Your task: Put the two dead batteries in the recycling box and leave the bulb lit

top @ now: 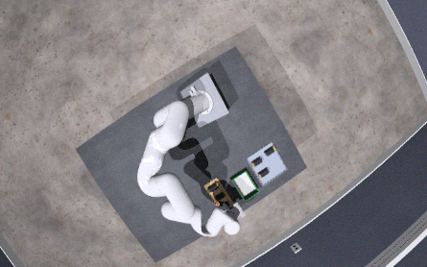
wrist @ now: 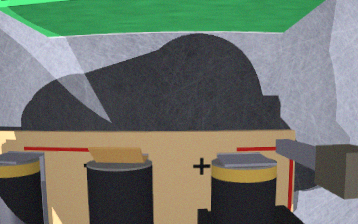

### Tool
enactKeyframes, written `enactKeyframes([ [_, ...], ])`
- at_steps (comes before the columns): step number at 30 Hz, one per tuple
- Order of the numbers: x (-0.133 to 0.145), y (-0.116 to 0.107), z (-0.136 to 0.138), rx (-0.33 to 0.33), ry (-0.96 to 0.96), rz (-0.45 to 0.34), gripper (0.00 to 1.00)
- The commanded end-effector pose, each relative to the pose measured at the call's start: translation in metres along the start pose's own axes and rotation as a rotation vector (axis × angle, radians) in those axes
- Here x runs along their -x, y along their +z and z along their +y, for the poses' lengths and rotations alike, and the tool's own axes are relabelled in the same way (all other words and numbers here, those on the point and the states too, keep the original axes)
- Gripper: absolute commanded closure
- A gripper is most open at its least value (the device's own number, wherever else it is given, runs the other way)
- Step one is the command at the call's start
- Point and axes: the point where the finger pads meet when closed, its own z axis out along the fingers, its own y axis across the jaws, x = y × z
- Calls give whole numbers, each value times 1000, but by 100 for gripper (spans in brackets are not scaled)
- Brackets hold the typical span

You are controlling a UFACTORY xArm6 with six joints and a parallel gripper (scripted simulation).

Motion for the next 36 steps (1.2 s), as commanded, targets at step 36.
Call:
enactKeyframes([
  [36,0,-116,1,3,1,0,72],
])
